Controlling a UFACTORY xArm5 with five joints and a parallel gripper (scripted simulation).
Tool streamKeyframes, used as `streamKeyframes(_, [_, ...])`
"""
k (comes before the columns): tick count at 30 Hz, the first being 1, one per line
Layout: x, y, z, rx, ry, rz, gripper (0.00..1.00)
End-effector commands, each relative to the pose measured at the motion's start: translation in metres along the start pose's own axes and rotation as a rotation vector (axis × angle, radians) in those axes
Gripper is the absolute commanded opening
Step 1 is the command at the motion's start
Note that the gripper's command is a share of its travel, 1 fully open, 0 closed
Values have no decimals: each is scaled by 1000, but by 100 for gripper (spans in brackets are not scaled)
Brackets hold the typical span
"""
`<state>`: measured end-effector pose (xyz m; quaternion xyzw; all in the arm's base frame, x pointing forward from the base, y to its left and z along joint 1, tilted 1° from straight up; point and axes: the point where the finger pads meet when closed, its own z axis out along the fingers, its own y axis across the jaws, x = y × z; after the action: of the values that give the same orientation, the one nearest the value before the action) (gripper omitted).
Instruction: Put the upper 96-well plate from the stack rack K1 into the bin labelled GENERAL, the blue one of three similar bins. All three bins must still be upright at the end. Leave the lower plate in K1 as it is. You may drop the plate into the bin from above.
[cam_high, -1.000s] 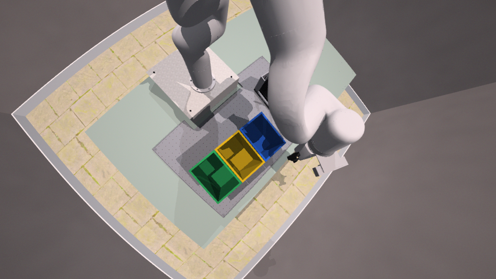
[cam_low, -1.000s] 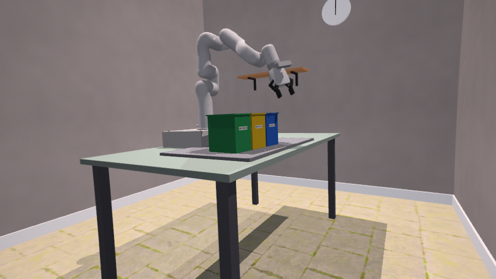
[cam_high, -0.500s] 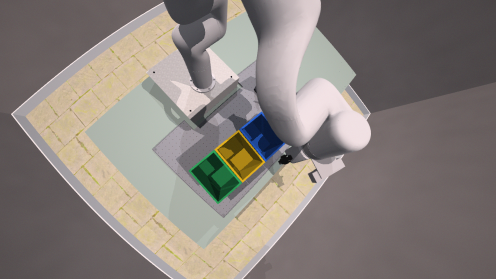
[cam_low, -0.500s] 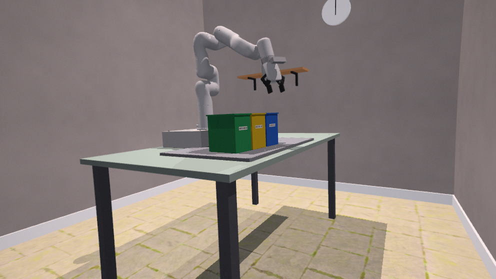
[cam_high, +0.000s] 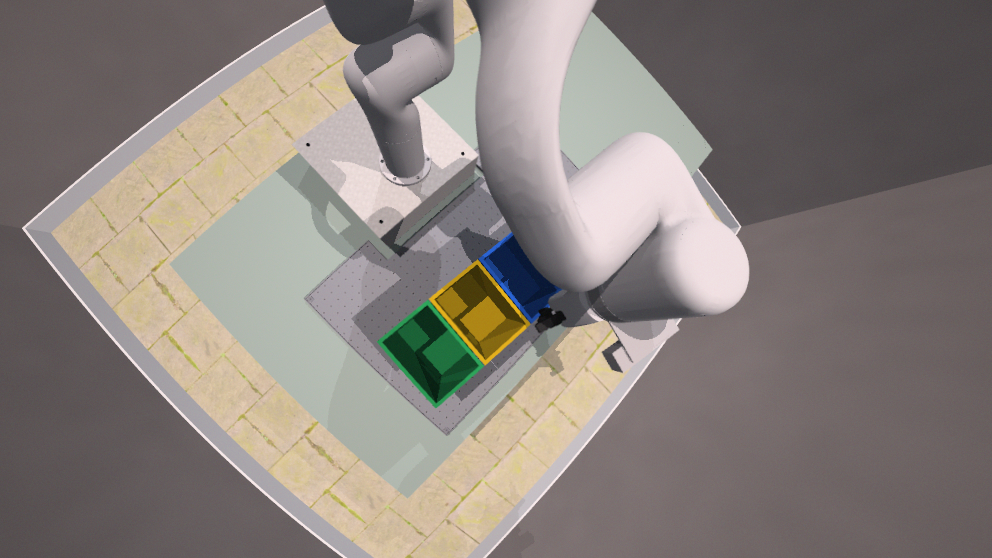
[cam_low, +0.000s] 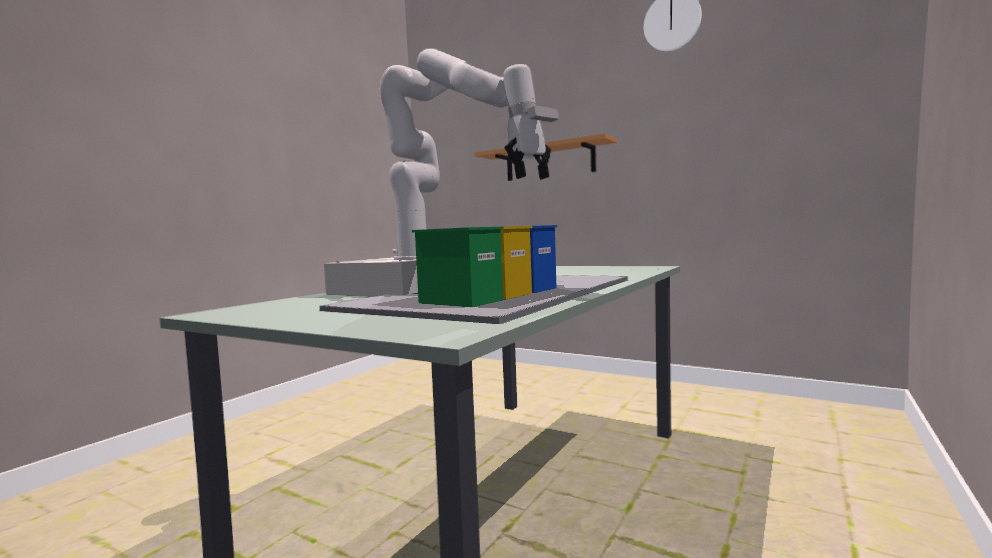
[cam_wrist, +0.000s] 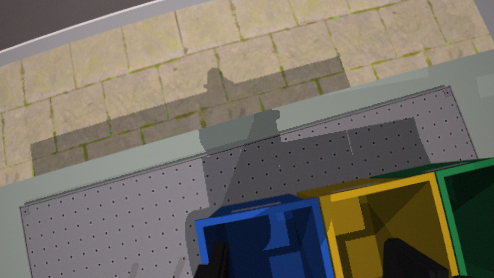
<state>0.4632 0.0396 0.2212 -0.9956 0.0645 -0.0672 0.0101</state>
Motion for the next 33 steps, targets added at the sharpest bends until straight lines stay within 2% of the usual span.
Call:
streamKeyframes(1, [-12,13,-11,-10,-40,-43,100])
streamKeyframes(4, [-18,18,-15,-11,-39,-43,100])
streamKeyframes(6, [-24,24,-20,-17,-85,-86,100])
streamKeyframes(10, [-31,30,-25,-17,-85,-86,100])
streamKeyframes(13, [-42,20,-23,-18,-142,-168,100])
streamKeyframes(33, [-105,-43,-10,-20,-143,-172,100])
